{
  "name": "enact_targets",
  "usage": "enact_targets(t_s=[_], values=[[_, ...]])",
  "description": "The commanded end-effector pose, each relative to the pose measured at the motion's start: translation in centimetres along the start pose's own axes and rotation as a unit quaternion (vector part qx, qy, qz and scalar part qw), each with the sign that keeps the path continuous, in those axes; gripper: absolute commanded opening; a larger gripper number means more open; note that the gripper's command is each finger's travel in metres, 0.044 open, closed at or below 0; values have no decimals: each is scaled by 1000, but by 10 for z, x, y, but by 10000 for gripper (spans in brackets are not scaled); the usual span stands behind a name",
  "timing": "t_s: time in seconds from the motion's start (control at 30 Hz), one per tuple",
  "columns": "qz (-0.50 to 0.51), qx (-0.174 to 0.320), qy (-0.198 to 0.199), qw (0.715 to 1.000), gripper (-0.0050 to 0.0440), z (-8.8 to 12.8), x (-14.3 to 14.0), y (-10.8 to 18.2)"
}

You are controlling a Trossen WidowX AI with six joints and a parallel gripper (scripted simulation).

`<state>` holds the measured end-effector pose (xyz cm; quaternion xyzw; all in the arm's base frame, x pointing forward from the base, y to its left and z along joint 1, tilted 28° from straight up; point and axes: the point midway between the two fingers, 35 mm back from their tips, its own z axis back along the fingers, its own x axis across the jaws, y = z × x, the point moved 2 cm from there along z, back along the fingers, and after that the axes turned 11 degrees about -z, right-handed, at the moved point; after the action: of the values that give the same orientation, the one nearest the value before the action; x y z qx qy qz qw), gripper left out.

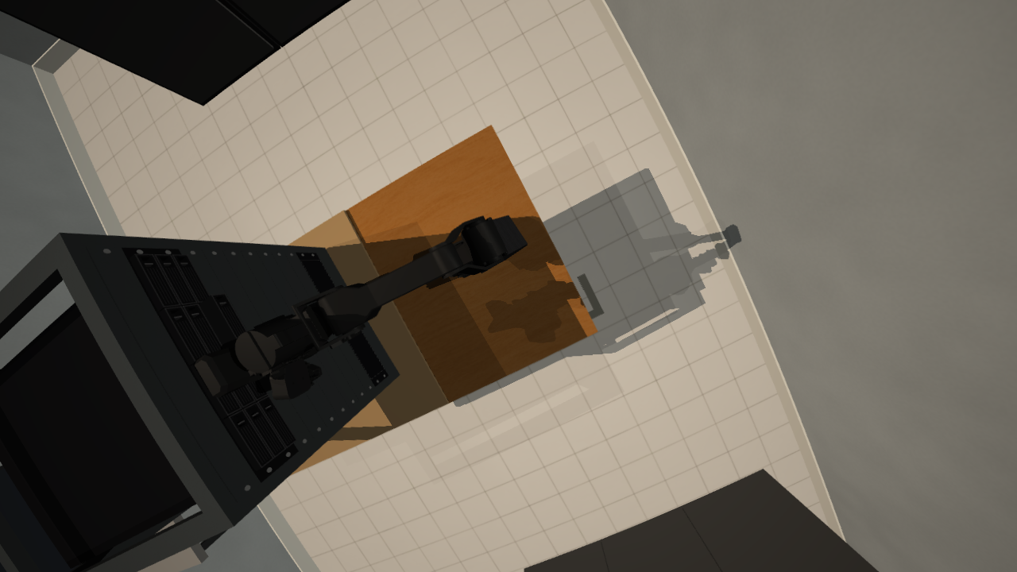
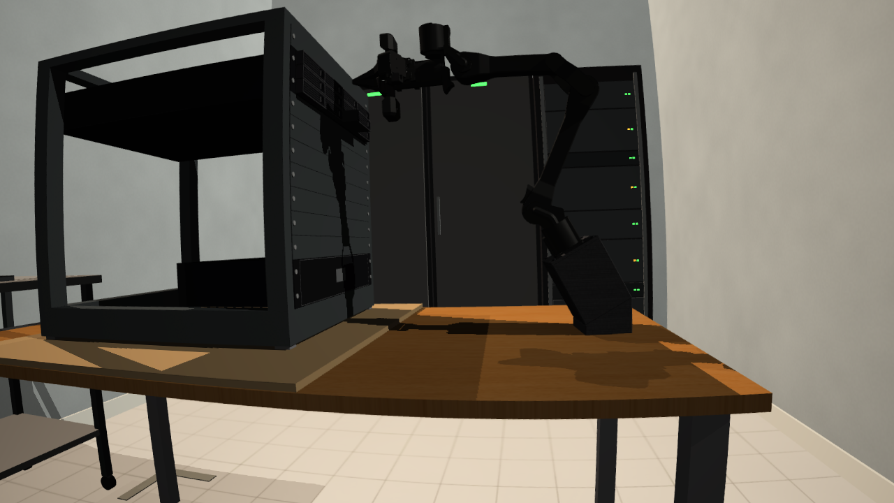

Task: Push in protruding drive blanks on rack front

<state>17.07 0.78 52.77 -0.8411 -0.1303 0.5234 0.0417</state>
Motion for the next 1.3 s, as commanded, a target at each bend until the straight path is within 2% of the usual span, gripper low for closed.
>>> enact_targets(t_s=[0.0, 0.8, 1.0, 1.27], values=[[2, -2, 11, 1000, -50, 1, -10, -4], [2, -2, 11, 1000, -50, 1, -10, -4], [2, -2, 11, 1000, -50, -8, -10, -3], [2, -2, 11, 1000, -50, -9, -10, -3]])
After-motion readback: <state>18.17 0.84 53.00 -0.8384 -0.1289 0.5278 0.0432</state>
